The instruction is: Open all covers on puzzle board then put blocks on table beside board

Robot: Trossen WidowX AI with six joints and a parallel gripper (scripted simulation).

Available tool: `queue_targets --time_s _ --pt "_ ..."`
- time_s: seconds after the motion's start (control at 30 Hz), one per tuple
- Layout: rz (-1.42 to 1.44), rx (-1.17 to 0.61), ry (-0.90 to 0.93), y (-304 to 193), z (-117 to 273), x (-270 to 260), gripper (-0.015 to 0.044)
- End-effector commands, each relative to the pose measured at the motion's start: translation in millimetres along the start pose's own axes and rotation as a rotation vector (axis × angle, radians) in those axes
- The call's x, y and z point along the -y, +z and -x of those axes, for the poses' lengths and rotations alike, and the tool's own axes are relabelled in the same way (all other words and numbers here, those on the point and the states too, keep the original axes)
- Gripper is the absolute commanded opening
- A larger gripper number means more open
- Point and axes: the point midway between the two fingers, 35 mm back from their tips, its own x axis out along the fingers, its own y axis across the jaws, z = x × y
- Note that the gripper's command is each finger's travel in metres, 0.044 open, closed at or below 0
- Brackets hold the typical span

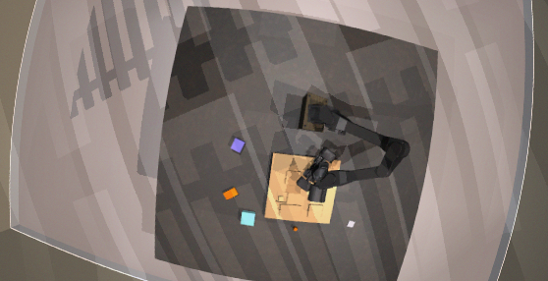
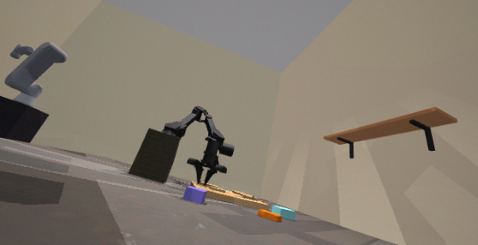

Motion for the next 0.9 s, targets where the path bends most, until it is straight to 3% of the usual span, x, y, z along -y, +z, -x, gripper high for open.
queue_targets --time_s 0.0,0.4,0.7,0.87 --pt "-0.006 0.004 0.004 0.2 -2.0 -0.8 0.0144" --pt "-0.006 0.004 0.004 0.3 -11.5 -1.0 0.0144" --pt "0.002 0.002 -0.002 0.7 -9.1 0.3 0.0084" --pt "0.002 0.002 -0.002 0.7 -8.9 0.3 0.0080"
